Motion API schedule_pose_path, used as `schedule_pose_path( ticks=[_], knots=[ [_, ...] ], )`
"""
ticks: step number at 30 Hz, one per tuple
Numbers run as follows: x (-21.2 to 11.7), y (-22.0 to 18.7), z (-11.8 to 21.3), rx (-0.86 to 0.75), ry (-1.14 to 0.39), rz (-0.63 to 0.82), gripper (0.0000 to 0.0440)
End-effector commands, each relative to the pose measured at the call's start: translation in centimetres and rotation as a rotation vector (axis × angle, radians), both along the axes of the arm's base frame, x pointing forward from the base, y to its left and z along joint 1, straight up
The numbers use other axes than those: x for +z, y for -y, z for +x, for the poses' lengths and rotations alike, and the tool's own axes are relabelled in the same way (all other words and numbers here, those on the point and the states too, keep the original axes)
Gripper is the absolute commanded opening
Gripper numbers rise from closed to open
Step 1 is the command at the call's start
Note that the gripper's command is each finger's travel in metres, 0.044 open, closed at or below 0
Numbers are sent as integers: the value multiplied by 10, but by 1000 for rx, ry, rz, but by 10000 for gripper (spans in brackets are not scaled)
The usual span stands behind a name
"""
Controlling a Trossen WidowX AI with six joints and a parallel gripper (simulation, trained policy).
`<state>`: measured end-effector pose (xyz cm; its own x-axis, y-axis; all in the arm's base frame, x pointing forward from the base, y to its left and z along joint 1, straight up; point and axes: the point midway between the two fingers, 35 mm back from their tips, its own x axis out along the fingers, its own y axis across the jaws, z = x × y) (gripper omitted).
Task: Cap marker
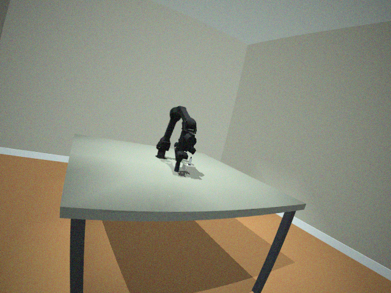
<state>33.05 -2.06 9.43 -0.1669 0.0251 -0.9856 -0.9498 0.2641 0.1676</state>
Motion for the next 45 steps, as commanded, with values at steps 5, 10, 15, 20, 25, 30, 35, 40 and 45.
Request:
schedule_pose_path(
  ticks=[5, 10, 15, 20, 25, 30, 35, 40, 45],
  knots=[
    [-21, -4, -5, 57, -29, 20, 261],
    [-29, -5, -8, 97, -32, 19, 248],
    [-27, -5, -7, 130, -11, 4, 159],
    [-15, -7, -7, 163, 14, -7, 77],
    [3, -12, -3, 201, 59, -18, 67],
    [23, -22, -1, 236, 97, -21, 65],
    [41, -40, -5, 266, 114, -14, 65],
    [56, -60, -14, 294, 115, -3, 61],
    [68, -80, -27, 324, 108, 7, 53]
  ],
)
